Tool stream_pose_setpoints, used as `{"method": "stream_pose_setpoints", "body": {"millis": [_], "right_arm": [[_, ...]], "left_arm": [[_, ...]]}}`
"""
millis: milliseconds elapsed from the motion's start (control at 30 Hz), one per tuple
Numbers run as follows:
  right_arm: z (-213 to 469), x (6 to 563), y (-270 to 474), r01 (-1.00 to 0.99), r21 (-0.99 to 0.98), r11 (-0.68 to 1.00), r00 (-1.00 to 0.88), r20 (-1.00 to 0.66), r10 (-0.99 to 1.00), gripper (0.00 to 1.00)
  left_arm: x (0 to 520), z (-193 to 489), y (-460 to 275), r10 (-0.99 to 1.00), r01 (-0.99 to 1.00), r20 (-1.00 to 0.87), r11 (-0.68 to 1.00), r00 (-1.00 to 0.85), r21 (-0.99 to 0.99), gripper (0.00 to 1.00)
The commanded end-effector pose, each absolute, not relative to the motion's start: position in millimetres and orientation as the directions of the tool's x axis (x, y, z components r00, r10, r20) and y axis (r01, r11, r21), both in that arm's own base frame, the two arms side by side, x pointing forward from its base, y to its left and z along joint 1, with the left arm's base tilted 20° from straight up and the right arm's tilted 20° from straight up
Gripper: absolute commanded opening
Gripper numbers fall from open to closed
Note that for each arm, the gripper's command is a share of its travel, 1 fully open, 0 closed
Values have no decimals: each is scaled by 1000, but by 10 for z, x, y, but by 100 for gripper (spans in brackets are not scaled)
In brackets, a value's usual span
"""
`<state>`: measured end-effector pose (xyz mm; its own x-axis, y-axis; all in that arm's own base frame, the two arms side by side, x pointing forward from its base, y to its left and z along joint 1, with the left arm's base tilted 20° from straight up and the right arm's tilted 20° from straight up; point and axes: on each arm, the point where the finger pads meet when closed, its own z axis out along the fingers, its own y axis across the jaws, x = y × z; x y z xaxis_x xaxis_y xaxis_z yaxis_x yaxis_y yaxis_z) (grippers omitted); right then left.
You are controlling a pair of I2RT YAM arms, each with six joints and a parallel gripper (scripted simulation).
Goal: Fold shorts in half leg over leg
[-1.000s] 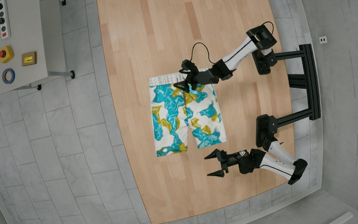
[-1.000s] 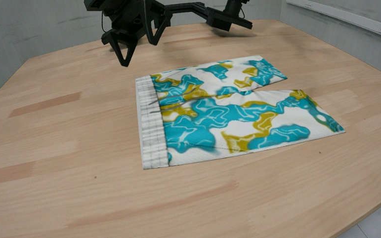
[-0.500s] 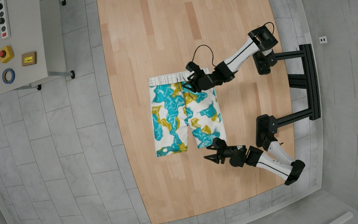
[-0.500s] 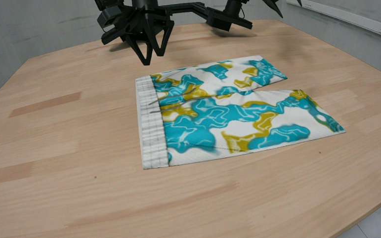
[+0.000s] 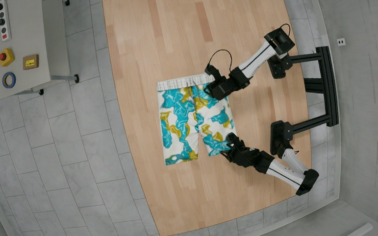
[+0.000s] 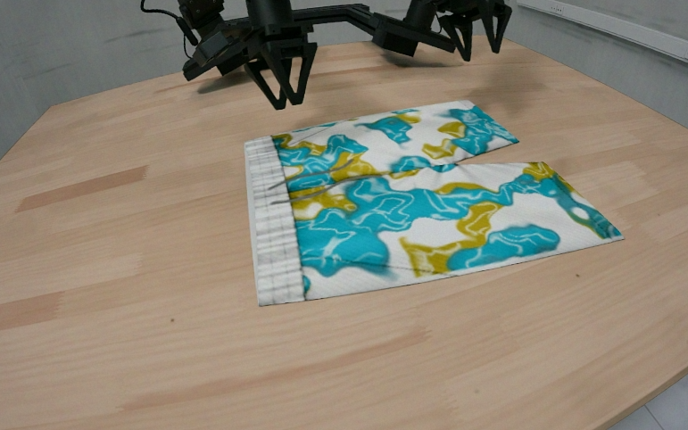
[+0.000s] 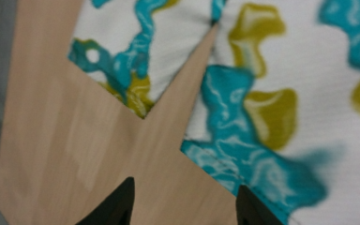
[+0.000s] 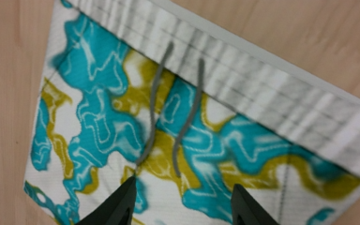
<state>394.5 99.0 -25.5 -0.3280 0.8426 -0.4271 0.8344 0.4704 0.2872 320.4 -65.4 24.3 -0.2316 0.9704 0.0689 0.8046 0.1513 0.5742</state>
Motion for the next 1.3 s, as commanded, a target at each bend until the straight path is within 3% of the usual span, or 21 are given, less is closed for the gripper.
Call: {"method": "stream_pose_setpoints", "body": {"millis": [0,433,633,700,1267], "right_arm": [[-180,3739,1067,908,240,343,-248,-349,904,56],[-212,3069,998,996,55,72,-51,-315,948,56],[-147,3114,1016,994,79,71,-44,-306,951,56],[-149,3178,1041,985,100,143,-104,-324,940,56],[-507,3042,831,990,41,131,-109,-347,931,56]], "left_arm": [[2975,118,-693,974,892,143,97,-177,441,56],[2245,-114,-524,945,996,325,13,-40,84,56],[2270,-115,-550,946,996,322,9,-38,90,56],[2435,-55,-529,949,985,304,29,-81,170,56],[2264,-338,-402,942,994,331,17,-51,107,56]]}}
